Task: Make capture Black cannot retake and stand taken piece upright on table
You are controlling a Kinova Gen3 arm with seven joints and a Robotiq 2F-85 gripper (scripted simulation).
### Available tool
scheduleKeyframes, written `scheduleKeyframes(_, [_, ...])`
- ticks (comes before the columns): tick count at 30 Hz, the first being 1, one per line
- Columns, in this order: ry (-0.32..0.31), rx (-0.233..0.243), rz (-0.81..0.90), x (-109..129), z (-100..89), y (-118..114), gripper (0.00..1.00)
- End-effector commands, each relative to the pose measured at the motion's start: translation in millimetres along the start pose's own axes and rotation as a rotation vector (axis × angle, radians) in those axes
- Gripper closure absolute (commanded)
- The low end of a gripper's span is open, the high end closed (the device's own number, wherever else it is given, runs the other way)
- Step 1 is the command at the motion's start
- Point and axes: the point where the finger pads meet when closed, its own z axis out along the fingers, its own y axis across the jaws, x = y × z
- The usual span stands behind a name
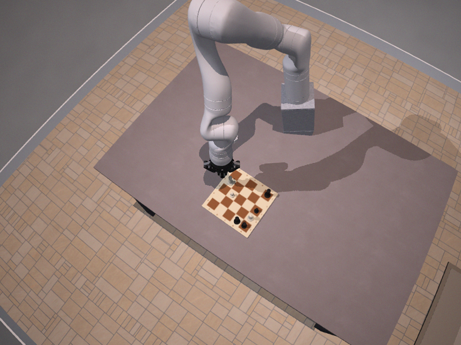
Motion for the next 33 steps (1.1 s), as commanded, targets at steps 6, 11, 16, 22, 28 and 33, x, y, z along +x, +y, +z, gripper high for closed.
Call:
scheduleKeyframes(6, [0.002,-0.007,-0.18,47,2.7,-20,1.0])
scheduleKeyframes(11, [0.001,-0.007,-0.186,48,2.8,-21,1.0])
scheduleKeyframes(16, [0.001,-0.007,-0.186,48,2.8,-21,1.0])
scheduleKeyframes(22, [0.001,-0.007,-0.186,48,3.2,-21,1.0])
scheduleKeyframes(28, [0.002,-0.006,-0.186,48,11.5,-21,1.0])
scheduleKeyframes(33, [0.002,-0.006,-0.186,48,21.1,-21,1.0])
